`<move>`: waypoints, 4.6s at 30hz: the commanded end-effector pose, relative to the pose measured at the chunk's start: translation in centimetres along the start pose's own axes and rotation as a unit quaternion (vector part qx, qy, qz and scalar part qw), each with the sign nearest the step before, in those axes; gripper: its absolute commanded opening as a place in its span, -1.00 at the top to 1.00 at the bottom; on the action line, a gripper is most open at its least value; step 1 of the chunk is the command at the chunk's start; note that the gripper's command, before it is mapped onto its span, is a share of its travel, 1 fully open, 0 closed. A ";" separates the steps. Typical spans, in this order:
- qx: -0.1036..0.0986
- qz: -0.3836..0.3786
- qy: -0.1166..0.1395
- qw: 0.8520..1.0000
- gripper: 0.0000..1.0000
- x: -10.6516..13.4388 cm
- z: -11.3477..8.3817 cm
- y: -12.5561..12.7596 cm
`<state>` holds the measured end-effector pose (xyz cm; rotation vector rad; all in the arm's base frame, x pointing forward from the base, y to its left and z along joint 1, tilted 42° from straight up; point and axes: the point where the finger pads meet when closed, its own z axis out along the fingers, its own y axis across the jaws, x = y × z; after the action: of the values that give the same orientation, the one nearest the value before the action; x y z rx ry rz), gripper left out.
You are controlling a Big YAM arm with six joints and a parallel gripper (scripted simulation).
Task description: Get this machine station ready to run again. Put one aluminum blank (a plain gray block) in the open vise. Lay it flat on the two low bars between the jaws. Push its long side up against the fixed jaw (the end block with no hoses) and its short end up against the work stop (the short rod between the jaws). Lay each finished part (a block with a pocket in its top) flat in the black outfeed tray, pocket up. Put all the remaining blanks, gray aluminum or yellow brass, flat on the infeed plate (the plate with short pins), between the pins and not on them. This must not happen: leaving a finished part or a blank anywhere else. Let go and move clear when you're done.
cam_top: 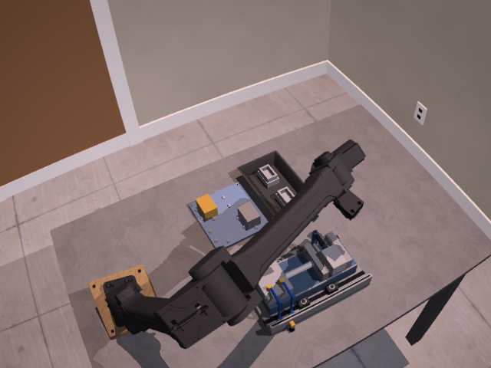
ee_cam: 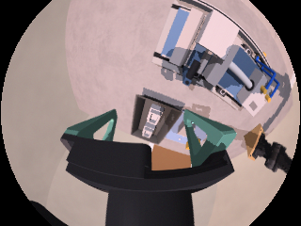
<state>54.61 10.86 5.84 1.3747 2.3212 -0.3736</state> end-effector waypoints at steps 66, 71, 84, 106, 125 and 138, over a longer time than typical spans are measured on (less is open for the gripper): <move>0.105 0.154 -0.105 0.977 1.00 -9.2 -8.0 -8.8; 0.109 0.151 -0.105 0.977 1.00 -8.9 -7.5 -8.9; 0.112 0.149 -0.105 0.977 1.00 -8.7 -7.1 -8.9; 0.102 0.155 -0.105 0.977 1.00 -9.2 -7.9 -8.7; 0.116 0.151 -0.105 0.976 1.00 -10.0 -5.4 -9.9; 0.128 0.150 -0.104 0.975 1.00 -10.5 -2.1 -10.9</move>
<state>48.72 -0.73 13.63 1.6956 1.9042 -0.6999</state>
